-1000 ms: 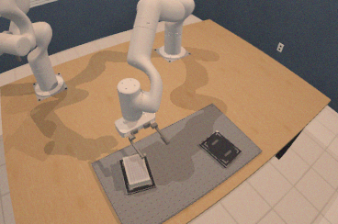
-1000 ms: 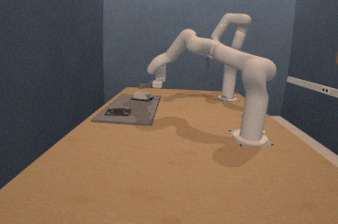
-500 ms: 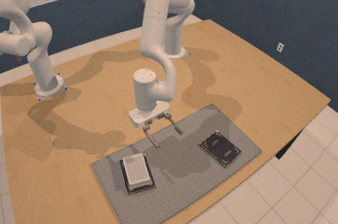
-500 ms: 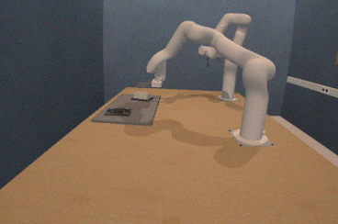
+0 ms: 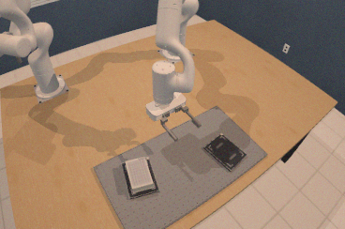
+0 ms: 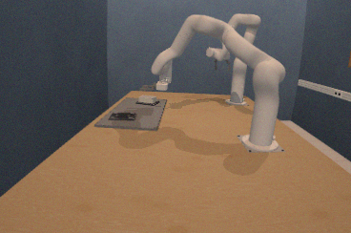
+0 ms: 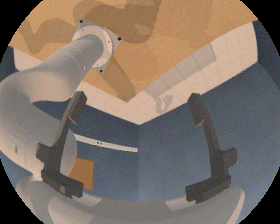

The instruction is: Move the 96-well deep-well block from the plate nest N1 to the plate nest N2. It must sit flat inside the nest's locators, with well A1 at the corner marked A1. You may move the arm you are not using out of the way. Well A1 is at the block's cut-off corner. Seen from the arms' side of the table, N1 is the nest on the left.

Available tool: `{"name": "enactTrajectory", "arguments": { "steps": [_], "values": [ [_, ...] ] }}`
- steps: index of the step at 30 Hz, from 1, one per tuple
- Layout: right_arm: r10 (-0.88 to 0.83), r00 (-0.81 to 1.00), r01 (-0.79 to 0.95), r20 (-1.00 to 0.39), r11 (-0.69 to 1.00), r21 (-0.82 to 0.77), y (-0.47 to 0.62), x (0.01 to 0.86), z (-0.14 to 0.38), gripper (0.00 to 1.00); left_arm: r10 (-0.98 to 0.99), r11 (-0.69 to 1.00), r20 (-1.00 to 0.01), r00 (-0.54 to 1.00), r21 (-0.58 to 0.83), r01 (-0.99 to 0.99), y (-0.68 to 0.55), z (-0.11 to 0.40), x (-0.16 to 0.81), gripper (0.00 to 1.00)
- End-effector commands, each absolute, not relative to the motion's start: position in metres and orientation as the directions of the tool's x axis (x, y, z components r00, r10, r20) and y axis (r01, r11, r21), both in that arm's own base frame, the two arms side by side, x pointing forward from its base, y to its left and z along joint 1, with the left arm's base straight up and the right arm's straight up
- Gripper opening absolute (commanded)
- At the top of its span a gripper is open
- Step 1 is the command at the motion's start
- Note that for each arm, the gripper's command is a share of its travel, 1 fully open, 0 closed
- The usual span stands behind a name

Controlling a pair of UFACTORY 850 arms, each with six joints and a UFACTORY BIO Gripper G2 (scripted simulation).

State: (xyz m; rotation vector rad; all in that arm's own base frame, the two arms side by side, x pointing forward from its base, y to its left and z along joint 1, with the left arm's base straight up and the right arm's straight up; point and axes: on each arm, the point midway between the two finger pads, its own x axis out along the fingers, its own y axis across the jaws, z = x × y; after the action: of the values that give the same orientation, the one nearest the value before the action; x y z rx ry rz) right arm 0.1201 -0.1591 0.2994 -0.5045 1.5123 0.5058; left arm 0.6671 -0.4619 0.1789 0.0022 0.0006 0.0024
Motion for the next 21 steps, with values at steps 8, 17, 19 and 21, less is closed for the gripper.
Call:
{"name": "enactTrajectory", "arguments": {
  "steps": [8, 17, 19, 21],
  "values": [
    [0.000, 0.000, -0.601, -1.000, 0.799, 0.000, -0.159, 0.121, 0.300, 1.00, 0.000, 1.000, 0.002, 1.000, -0.001, 0.000, -0.409, 0.194, 0.669, 0.37],
    [0.000, 0.000, -0.601, -1.000, 0.799, 0.000, -0.159, 0.121, 0.300, 1.00, 0.000, 1.000, 0.002, 1.000, -0.001, 0.000, -0.376, 0.203, 0.670, 0.37],
    [0.000, 0.000, -0.601, -1.000, 0.799, 0.000, -0.159, 0.121, 0.300, 1.00, 0.000, 1.000, 0.002, 1.000, -0.001, 0.000, -0.366, 0.206, 0.670, 0.37],
    [0.000, 0.000, -0.601, -1.000, 0.799, 0.000, -0.159, 0.121, 0.300, 1.00, 0.000, 1.000, 0.002, 1.000, -0.001, 0.000, -0.356, 0.208, 0.670, 0.37]
  ]
}}
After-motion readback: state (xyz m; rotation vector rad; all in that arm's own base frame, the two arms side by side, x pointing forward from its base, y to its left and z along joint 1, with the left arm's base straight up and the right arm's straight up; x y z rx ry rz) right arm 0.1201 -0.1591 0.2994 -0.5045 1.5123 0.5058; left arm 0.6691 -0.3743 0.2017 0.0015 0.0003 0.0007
